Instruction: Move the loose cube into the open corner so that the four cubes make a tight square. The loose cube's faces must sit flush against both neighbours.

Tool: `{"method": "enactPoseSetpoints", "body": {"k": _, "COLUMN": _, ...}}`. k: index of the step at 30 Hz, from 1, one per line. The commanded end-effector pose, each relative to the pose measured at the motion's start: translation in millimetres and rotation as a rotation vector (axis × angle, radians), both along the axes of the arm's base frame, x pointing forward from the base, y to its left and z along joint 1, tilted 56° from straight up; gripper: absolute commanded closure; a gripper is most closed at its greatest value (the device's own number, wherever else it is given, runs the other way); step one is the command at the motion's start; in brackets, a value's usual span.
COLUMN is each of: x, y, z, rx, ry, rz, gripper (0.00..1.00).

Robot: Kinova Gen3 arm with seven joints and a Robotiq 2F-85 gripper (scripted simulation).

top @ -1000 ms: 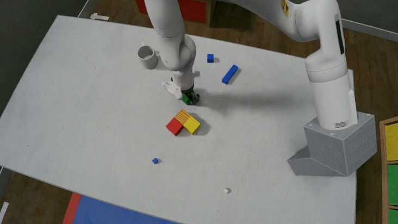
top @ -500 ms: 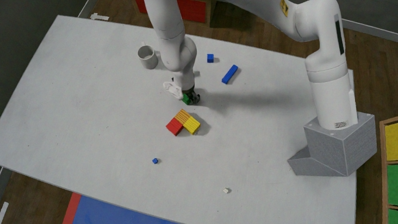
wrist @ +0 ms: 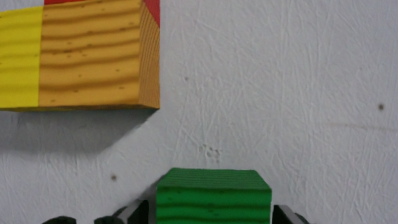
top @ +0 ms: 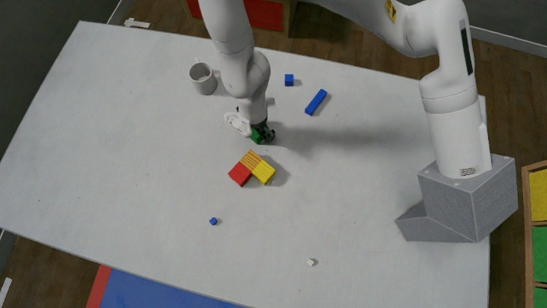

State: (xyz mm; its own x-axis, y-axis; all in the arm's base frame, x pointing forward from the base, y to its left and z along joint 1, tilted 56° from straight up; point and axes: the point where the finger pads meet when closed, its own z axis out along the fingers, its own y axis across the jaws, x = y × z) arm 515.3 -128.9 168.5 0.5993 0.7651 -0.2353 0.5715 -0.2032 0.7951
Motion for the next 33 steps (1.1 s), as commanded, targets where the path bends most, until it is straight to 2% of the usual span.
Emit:
{"method": "enactPoseSetpoints", "body": {"k": 1, "x": 2.1, "y": 0.2, "z": 0.3, "rx": -0.006, "ry": 0.001, "rz": 0.007, "gripper": 0.18}}
{"method": "enactPoseSetpoints", "body": {"k": 18, "x": 2.1, "y": 0.2, "z": 0.3, "rx": -0.006, "ry": 0.001, "rz": 0.007, "gripper": 0.18}}
{"method": "enactPoseSetpoints", "body": {"k": 19, "x": 2.1, "y": 0.2, "z": 0.3, "rx": -0.006, "ry": 0.001, "rz": 0.007, "gripper": 0.9}}
{"method": "enactPoseSetpoints", "body": {"k": 33, "x": 2.4, "y": 0.4, "z": 0.4, "rx": -0.006, "ry": 0.001, "rz": 0.008, "gripper": 0.9}}
